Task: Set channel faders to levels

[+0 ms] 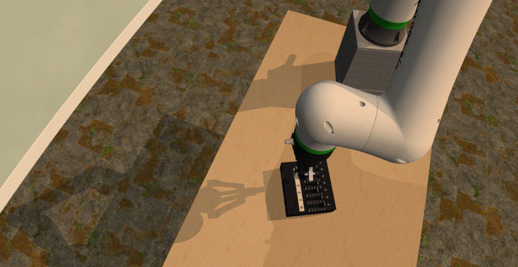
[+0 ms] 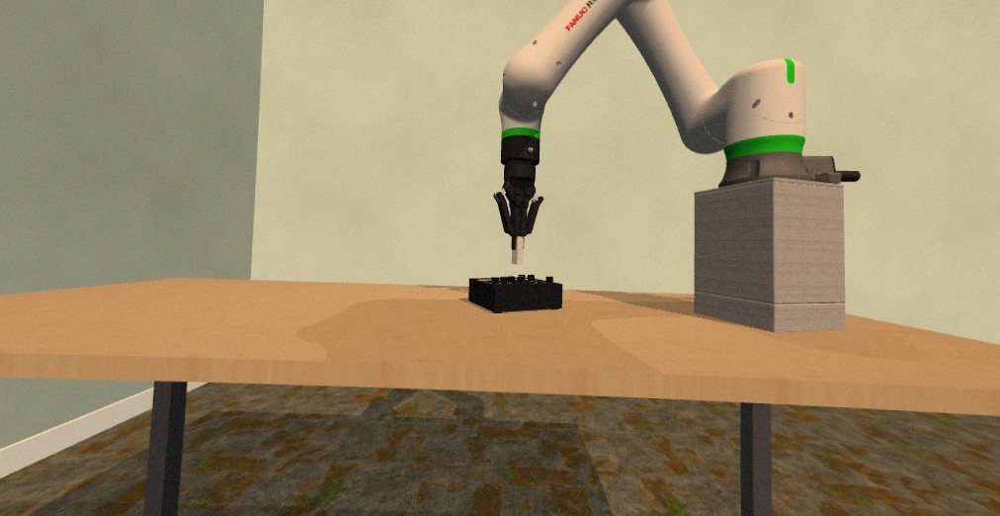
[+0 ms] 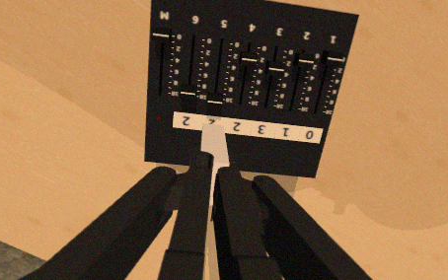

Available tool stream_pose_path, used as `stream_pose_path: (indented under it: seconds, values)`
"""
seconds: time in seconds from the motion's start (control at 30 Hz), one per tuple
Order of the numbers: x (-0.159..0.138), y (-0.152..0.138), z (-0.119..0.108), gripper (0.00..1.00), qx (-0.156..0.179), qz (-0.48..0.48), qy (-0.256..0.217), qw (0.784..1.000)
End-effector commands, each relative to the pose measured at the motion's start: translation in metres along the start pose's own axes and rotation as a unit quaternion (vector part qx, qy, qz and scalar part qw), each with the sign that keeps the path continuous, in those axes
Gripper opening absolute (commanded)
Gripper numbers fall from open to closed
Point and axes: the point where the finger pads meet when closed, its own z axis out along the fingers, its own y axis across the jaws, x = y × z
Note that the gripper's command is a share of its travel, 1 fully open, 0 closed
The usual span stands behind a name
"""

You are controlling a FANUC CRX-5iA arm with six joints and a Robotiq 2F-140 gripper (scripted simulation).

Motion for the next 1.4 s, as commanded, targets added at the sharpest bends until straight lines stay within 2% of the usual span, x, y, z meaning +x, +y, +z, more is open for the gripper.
stream_pose_path:
  seconds: [0.0,0.73,1.37]
  values:
    - [0.0,0.0,0.002,0.0,0.0,0.0,0.0,1.0]
    - [0.0,0.0,0.015,0.0,0.0,0.0,0.0,1.0]
    - [0.0,0.0,0.017,0.0,0.0,0.0,0.0,1.0]
